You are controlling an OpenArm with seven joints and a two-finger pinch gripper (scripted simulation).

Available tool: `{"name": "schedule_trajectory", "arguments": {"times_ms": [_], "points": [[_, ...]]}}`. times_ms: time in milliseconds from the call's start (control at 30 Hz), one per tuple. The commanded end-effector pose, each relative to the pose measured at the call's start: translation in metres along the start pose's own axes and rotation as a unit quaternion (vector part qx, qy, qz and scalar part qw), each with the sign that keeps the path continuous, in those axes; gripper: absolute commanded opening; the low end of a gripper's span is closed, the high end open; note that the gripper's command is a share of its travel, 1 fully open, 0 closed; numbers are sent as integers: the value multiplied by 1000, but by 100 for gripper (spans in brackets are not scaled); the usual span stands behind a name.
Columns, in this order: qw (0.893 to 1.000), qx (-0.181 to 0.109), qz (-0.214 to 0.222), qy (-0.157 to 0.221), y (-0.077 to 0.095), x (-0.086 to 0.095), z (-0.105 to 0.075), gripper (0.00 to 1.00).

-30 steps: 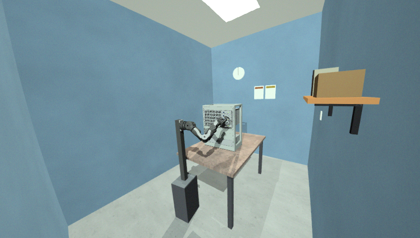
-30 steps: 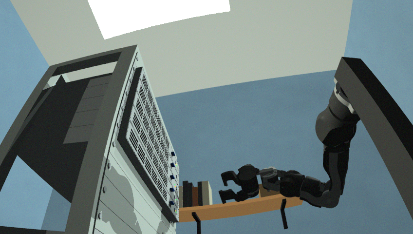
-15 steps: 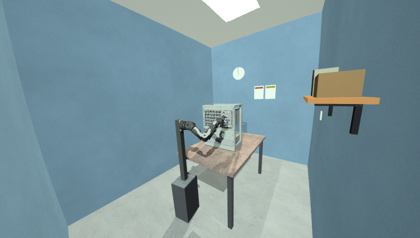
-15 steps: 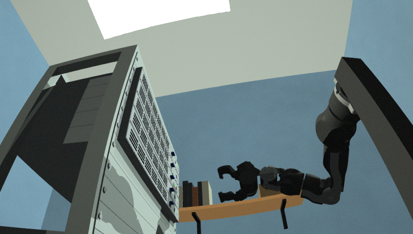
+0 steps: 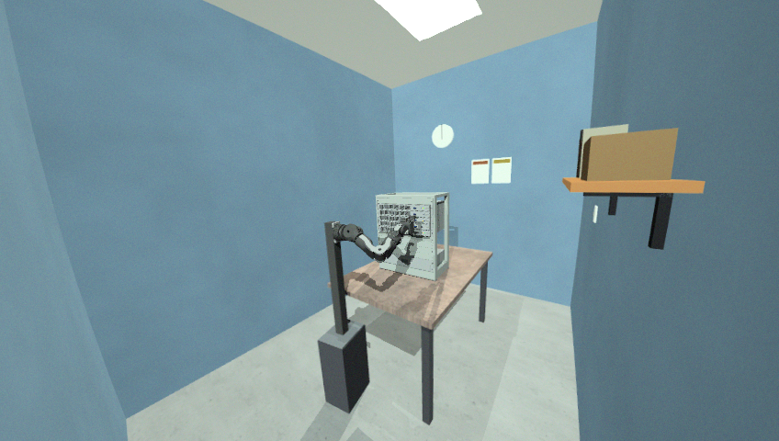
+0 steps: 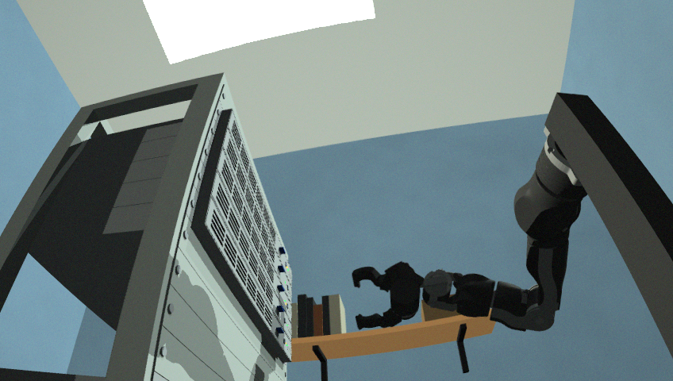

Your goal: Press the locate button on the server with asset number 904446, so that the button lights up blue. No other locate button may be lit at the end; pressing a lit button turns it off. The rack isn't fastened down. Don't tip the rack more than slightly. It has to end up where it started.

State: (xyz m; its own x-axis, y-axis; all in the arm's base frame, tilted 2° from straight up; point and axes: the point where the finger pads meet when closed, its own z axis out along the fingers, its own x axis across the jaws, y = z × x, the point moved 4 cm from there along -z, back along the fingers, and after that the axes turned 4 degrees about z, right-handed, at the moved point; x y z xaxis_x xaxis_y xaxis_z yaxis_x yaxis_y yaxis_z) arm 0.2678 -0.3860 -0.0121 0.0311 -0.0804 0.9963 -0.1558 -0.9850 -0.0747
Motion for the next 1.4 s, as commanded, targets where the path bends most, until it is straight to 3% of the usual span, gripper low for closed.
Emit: {"name": "schedule_trajectory", "arguments": {"times_ms": [0,1133,1167,1367], "points": [[1000,4,-4,1,-2,0,0,60],[1000,5,1,1,-1,2,-2,60],[1000,5,1,1,-1,2,-2,0],[1000,5,1,1,-1,2,-2,0]]}}
